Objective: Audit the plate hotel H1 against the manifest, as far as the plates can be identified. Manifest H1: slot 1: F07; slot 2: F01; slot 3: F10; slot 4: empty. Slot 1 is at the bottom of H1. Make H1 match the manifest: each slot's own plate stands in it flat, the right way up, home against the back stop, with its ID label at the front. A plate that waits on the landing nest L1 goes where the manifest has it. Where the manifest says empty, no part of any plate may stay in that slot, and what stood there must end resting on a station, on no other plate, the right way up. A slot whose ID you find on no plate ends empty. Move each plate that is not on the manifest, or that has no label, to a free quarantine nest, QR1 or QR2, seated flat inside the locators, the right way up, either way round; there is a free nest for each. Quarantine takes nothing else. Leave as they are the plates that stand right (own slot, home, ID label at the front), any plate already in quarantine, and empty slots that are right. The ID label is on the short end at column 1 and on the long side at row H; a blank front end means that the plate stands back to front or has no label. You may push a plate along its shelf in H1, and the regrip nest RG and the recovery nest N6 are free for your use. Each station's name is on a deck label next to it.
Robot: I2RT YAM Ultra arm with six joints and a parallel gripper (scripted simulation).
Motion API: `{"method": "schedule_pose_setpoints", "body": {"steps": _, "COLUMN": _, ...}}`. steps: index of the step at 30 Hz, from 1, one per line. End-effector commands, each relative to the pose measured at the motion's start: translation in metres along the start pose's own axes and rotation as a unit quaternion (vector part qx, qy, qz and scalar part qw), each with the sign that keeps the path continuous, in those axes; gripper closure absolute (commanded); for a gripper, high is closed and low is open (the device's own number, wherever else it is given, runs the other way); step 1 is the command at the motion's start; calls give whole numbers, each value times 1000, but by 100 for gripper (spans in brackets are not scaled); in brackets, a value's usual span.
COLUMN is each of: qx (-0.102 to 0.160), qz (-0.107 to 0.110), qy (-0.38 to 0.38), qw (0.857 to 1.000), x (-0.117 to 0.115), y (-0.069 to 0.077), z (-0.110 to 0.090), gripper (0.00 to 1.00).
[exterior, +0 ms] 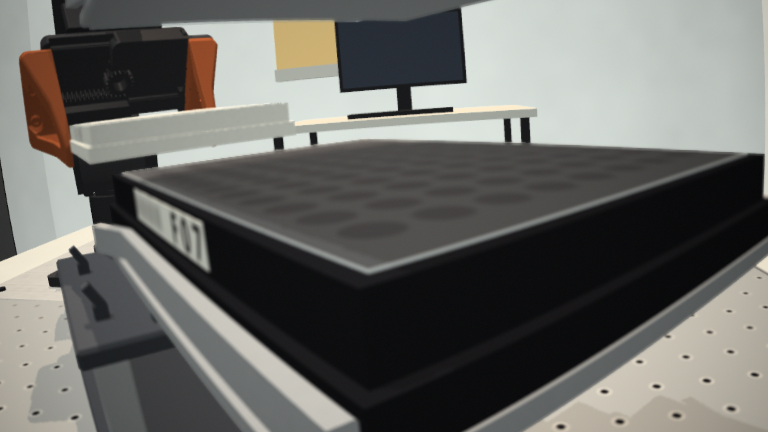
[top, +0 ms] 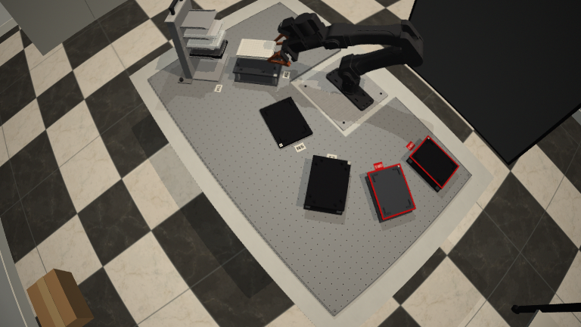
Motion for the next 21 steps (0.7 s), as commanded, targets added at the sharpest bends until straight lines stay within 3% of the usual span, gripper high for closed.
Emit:
{"method": "schedule_pose_setpoints", "body": {"steps": 1, "qx": -12, "qz": 0, "qy": 3, "qw": 1000, "x": 0, "y": -3, "z": 2, "gripper": 14}}
{"method": "schedule_pose_setpoints", "body": {"steps": 5, "qx": -16, "qz": 0, "qy": 4, "qw": 1000, "x": 0, "y": -3, "z": 5, "gripper": 14}}
{"method": "schedule_pose_setpoints", "body": {"steps": 6, "qx": -40, "qz": -1, "qy": 7, "qw": 999, "x": 1, "y": 4, "z": 16, "gripper": 14}}
{"method": "schedule_pose_setpoints", "body": {"steps": 9, "qx": -24, "qz": 0, "qy": 5, "qw": 1000, "x": 0, "y": -1, "z": 2, "gripper": 14}}
{"method": "schedule_pose_setpoints", "body": {"steps": 11, "qx": -30, "qz": 0, "qy": 5, "qw": 1000, "x": 0, "y": 0, "z": 8, "gripper": 14}}
{"method": "schedule_pose_setpoints", "body": {"steps": 18, "qx": -13, "qz": 0, "qy": 4, "qw": 1000, "x": 0, "y": -7, "z": -2, "gripper": 14}}
{"method": "schedule_pose_setpoints", "body": {"steps": 21, "qx": -20, "qz": 0, "qy": 4, "qw": 1000, "x": 0, "y": -5, "z": -2, "gripper": 14}}
Point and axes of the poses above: the point where the finger pads meet when closed, its own y axis back along the fingers, its own x axis across the jaws, z = x × y, the point moved 8 cm from there along y, back along the fingers, and after that the axes turned 2 degrees about -y, right-handed, at the moved point
